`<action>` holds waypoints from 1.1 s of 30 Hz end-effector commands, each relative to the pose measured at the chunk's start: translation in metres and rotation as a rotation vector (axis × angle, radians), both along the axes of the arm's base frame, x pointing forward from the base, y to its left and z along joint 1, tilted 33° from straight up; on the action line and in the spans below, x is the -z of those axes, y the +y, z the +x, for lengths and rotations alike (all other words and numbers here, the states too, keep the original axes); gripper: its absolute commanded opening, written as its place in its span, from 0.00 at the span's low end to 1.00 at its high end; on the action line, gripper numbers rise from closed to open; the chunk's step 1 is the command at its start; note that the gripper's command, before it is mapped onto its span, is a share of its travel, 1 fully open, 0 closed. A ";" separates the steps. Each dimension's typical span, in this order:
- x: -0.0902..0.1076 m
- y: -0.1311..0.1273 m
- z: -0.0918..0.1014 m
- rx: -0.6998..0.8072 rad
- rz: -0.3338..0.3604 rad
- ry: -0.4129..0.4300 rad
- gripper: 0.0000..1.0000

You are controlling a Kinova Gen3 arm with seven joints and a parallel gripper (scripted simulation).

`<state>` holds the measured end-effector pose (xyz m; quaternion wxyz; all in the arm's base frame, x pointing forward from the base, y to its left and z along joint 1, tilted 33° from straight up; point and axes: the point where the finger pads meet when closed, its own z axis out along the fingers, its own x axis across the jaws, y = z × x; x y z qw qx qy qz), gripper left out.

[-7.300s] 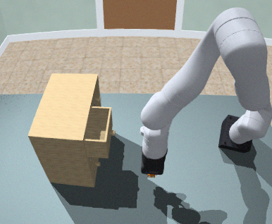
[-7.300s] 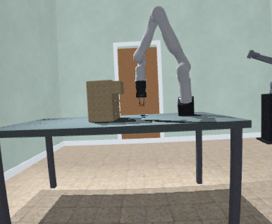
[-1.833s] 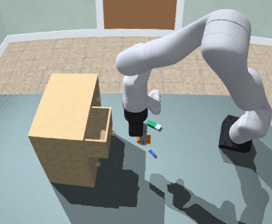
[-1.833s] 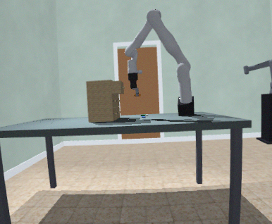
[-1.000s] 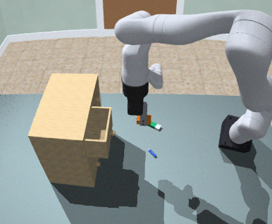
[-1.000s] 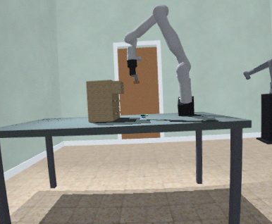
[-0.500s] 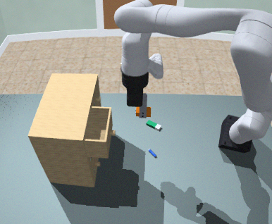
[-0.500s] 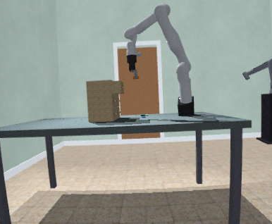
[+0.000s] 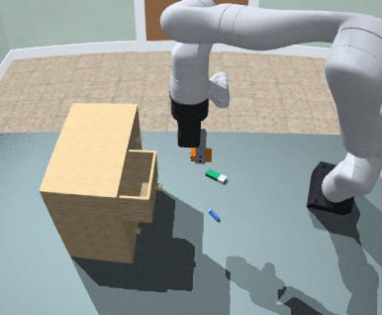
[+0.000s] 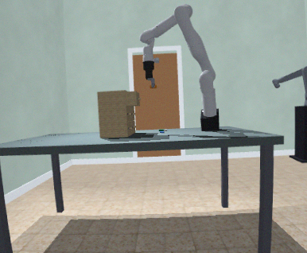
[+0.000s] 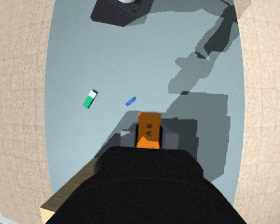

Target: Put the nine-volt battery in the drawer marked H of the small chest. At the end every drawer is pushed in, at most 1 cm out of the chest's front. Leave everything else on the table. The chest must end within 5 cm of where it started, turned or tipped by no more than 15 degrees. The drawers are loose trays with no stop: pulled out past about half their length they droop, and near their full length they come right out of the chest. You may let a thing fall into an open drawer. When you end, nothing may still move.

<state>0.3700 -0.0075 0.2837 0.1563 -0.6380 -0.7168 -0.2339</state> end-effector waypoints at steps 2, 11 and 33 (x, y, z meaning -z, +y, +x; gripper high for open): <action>0.000 0.000 0.000 0.001 -0.001 -0.002 0.51; 0.000 0.000 0.000 0.008 0.002 -0.014 0.51; 0.000 0.000 -0.001 0.088 0.023 -0.142 0.51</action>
